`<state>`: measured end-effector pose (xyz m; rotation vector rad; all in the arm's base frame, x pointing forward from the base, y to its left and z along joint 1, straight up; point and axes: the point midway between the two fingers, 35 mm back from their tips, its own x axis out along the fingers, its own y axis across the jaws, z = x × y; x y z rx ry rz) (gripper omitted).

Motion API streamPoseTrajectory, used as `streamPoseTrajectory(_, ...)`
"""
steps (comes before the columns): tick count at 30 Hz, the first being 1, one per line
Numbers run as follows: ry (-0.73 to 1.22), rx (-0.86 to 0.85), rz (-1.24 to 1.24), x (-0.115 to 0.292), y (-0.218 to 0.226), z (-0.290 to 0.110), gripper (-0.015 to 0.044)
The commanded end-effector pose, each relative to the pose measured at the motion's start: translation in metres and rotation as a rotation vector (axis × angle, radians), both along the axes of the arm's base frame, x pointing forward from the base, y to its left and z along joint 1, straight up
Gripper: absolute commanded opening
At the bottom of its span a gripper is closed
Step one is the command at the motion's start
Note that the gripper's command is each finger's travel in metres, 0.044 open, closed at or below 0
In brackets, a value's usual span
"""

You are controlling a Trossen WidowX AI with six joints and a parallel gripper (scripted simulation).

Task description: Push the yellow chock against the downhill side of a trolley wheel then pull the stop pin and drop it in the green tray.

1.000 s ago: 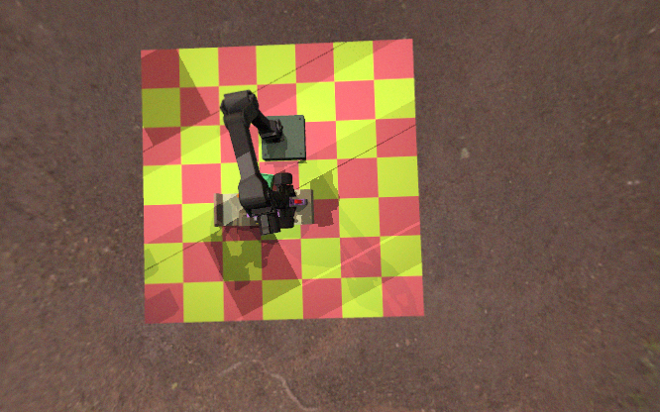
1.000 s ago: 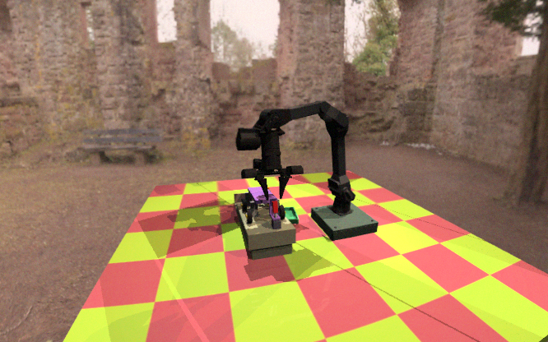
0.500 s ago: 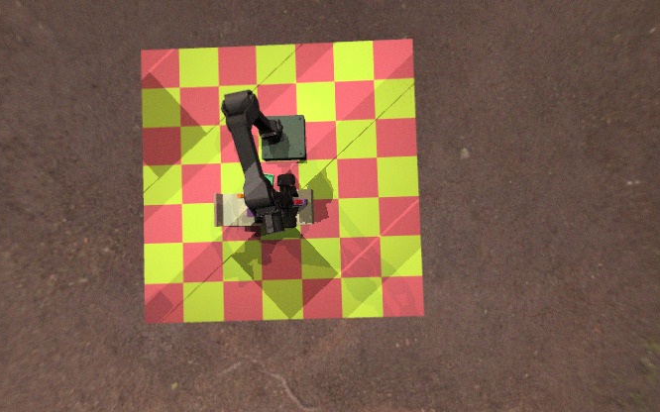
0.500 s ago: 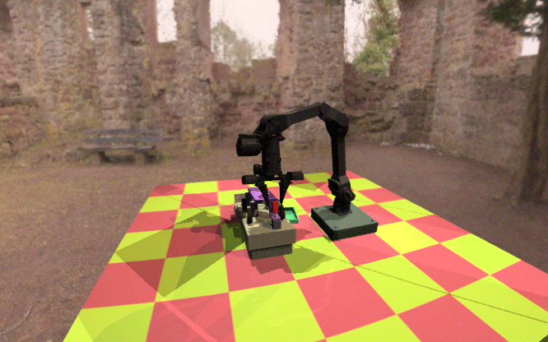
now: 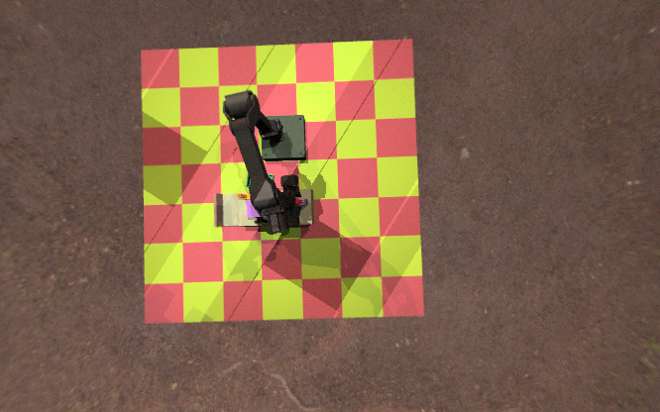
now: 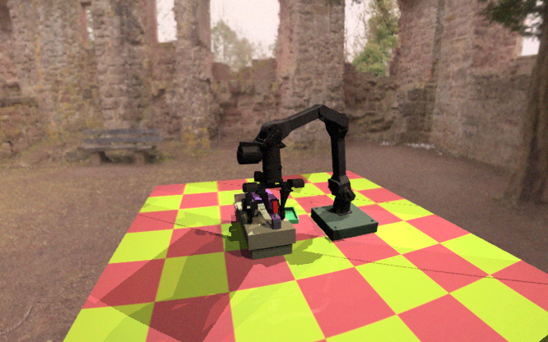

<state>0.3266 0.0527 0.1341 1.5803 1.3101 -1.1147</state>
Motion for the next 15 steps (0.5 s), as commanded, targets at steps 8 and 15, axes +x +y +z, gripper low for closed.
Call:
streamPoseTrajectory(8,0.001,0.0,0.0,-0.0001,0.0003,-0.0011,0.0045)
streamPoseTrajectory(15,0.001,0.0,0.0,-0.0001,0.0003,-0.0009,0.0)
